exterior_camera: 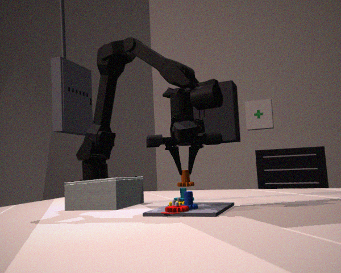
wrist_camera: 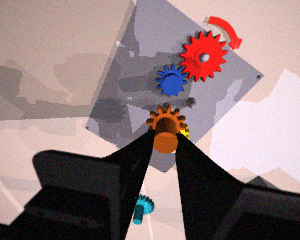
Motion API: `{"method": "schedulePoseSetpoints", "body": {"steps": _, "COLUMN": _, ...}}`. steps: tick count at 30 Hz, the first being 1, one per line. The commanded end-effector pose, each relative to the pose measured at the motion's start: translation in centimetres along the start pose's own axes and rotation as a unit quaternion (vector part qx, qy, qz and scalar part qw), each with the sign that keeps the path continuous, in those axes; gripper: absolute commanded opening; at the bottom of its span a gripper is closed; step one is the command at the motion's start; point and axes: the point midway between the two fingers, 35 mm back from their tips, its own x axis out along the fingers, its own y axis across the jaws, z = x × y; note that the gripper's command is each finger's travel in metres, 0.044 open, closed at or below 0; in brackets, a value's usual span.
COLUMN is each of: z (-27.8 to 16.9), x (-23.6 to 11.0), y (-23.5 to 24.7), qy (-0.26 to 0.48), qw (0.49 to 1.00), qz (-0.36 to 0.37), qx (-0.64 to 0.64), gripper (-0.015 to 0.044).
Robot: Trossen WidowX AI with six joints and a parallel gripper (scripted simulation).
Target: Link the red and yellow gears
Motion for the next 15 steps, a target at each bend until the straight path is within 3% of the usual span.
{"method": "schedulePoseSetpoints", "body": {"steps": 1, "z": 0.1, "x": 0.0, "y": 0.0, "qy": -0.002, "qw": 1.000, "qz": -0.001, "qx": 0.005, "gripper": 0.0000}}
{"method": "schedulePoseSetpoints", "body": {"steps": 15, "z": 0.1, "x": 1.7, "y": -0.1, "qy": -0.002, "qw": 0.995, "qz": -0.001, "qx": -0.103, "gripper": 0.0000}}
